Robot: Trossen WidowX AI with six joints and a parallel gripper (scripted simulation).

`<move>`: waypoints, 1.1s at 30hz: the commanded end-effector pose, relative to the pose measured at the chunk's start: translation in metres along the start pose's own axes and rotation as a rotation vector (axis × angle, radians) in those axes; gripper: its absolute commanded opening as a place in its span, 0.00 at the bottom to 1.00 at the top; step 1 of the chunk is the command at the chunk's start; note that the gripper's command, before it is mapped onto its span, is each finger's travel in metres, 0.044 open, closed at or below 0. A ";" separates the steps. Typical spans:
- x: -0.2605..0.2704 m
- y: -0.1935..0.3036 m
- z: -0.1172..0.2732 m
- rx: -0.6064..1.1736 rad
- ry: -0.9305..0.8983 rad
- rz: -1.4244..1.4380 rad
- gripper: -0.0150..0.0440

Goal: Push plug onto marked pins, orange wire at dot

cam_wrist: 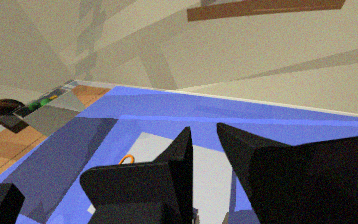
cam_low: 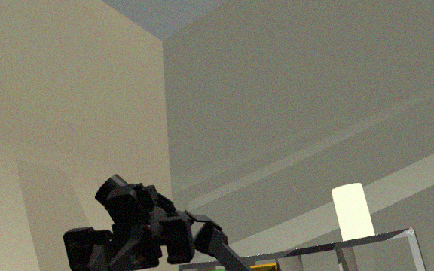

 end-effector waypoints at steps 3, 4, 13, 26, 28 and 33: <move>0.008 -0.005 -0.020 0.069 -0.073 0.151 0.45; 0.010 -0.006 -0.023 0.079 -0.086 0.177 0.45; 0.025 -0.011 -0.050 0.160 -0.210 0.409 0.45; 0.053 -0.016 -0.087 0.243 -0.412 0.755 0.45; 0.058 -0.017 -0.092 0.252 -0.445 0.809 0.45; 0.070 -0.018 -0.105 0.270 -0.530 0.945 0.45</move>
Point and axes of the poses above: the point midway between the two fingers, 35 mm back from their tips, its own z axis back along the fingers, its own x axis across the jaws, y = z × x, the point moved 7 cm from there along z, back along the fingers, and after that the axes turned 14 degrees about z, right-handed, at the moved point
